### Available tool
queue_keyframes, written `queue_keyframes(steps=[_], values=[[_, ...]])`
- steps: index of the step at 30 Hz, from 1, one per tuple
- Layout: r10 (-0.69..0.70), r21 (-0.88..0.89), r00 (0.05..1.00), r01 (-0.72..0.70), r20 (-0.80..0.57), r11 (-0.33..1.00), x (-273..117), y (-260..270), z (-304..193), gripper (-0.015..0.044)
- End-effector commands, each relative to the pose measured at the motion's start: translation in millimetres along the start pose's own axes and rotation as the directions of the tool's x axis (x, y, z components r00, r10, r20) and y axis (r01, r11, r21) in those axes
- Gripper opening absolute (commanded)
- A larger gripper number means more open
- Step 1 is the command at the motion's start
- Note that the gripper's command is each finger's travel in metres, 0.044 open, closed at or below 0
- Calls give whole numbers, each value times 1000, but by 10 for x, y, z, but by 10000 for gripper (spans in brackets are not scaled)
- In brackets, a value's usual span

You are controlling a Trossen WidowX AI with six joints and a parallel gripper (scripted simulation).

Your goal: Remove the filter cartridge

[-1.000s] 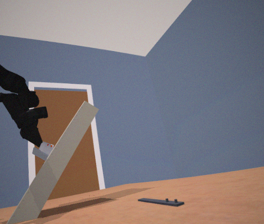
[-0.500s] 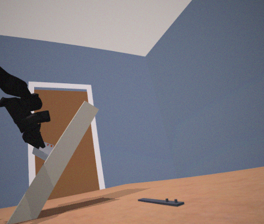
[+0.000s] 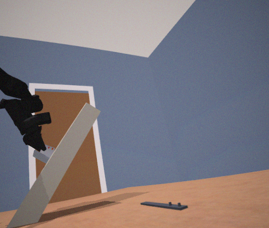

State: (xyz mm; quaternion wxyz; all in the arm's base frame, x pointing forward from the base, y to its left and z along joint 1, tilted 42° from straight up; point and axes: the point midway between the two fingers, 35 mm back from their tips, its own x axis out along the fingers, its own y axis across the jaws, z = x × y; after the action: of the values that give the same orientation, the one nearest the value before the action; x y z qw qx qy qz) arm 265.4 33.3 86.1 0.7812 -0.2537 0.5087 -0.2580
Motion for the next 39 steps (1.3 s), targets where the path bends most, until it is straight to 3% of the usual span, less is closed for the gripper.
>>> queue_keyframes(steps=[1,7,13,30,39], values=[[5,2,1000,-5,-3,1000,-1,8,-5,139],[2,1,1000,-2,-1,1000,-53,5,112,0],[2,0,1000,-2,0,1000,-135,6,227,0],[3,-2,1000,-3,-4,1000,-979,19,270,0],[4,-1,1000,-4,-3,1000,-982,302,296,0]])
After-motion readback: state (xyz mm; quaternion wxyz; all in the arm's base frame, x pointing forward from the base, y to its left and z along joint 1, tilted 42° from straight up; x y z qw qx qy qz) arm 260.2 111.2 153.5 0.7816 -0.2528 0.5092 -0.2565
